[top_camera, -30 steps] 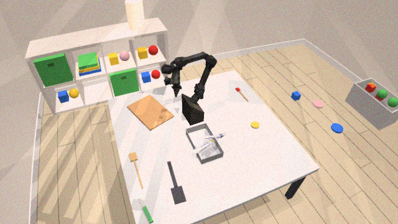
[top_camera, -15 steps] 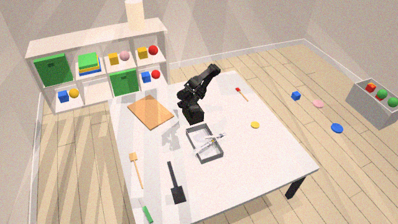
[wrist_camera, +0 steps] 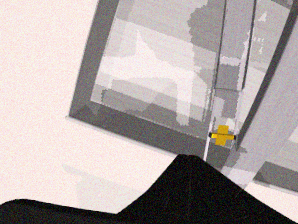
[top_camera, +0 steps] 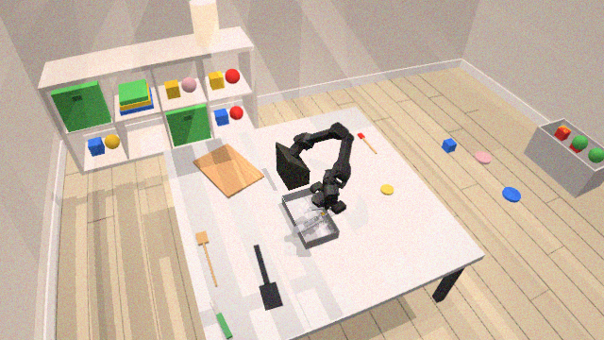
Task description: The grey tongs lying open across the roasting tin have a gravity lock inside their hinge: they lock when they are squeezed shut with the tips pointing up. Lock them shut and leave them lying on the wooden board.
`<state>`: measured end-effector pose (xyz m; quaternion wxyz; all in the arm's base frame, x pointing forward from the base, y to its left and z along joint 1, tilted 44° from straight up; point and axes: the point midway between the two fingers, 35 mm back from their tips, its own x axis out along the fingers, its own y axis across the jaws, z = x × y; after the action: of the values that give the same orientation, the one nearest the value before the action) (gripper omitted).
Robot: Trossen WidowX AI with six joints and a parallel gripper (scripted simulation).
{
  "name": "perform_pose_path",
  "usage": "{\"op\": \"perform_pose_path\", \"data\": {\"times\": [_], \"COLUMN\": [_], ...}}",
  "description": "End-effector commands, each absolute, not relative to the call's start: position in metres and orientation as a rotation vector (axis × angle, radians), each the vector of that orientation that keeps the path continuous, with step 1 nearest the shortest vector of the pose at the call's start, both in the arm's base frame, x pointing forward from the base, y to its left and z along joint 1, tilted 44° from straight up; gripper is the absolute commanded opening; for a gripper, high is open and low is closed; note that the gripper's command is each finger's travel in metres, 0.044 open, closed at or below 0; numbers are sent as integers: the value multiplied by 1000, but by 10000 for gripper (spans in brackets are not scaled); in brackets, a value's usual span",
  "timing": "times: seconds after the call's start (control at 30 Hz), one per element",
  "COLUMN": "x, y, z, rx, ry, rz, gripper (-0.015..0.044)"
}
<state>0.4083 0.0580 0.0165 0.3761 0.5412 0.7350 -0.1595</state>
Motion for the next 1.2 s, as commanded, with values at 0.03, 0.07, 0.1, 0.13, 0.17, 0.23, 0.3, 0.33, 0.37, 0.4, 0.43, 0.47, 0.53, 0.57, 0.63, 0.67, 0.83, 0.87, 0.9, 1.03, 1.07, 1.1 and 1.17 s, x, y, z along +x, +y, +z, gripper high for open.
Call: {"op": "perform_pose_path", "data": {"times": [0.03, 0.07, 0.1, 0.13, 0.17, 0.23, 0.3, 0.33, 0.37, 0.4, 0.43, 0.47, 0.53, 0.57, 0.63, 0.67, 0.83, 0.87, 0.9, 1.03, 1.07, 1.1, 1.17], "x": [412, 412, 412, 412, 412, 412, 412, 412, 412, 412, 412, 411, 411, 411, 411, 411, 410, 410, 410, 409, 408, 408, 408], "y": [59, 59, 59, 59, 59, 59, 59, 59, 60, 60, 61, 62, 65, 66, 68, 69, 75, 76, 77, 81, 82, 83, 86], "z": [16, 16, 16, 16, 16, 16, 16, 16, 15, 14, 13, 12, 10, 9, 6, 5, -1, -2, -3, -8, -9, -10, -13], "rx": [1390, 1390, 1390, 1390, 1390, 1390, 1390, 1390, 1390, 1390, 1390, 1390, 1390, 1390, 1390, 1391, 1391, 1391, 1391, 1391, 1391, 1391, 1391], "ry": [1882, 1882, 1882, 1882, 1882, 1882, 1882, 1882, 1881, 1881, 1881, 1881, 1881, 1881, 1881, 1881, 1881, 1881, 1881, 1881, 1881, 1881, 1882], "rz": [-427, -427, -427, -427, -427, -427, -427, -427, -427, -427, -427, -427, -427, -427, -427, -427, -427, -427, -427, -427, -427, -426, -426], "gripper": [-150, -150, -150, -150, -150, -150, -150, -150, -150, -150, -150, -150, -150, -150, -150, -150, -150, -150, -150, -150, -150, -150, -150]}}
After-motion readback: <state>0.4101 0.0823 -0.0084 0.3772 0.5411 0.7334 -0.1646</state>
